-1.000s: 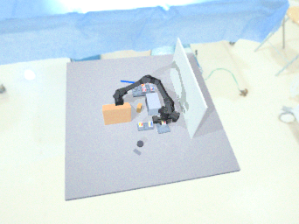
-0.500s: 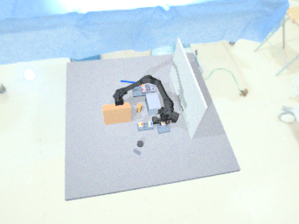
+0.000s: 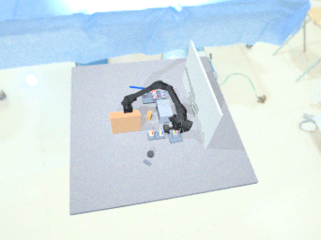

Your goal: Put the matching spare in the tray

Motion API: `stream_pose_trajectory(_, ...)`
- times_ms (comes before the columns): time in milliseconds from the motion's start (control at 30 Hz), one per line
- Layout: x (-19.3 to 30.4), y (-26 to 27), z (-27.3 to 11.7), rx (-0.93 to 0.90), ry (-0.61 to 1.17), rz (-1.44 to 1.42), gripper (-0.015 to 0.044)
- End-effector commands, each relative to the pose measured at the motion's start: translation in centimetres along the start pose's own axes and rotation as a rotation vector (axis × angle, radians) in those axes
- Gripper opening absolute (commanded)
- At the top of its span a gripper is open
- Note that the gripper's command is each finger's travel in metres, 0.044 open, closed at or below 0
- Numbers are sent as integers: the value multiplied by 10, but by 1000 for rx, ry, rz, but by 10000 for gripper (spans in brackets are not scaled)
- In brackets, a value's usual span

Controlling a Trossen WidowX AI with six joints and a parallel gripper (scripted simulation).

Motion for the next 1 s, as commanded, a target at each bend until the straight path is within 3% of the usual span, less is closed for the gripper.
stream_pose_trajectory(0, 2, -3, -40, 11, 8, -2, 440)
stream_pose_trajectory(100, 1, 0, -91, 12, 7, 0, 440)
stream_pose_trajectory(167, 1, 2, -103, 12, 6, 0, 440)
stream_pose_trajectory(967, 4, 1, -105, 41, 11, 5, 440)
Point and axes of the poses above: the point midway between the two fingers, 35 mm back from their tips, its own z axis out along the fingers, its own y axis across the jaws, x = y × z, the point moved 8 cm from there along -z, back along the fingers, and after that the axes turned 9 degrees about z, right-handed, at the moved point
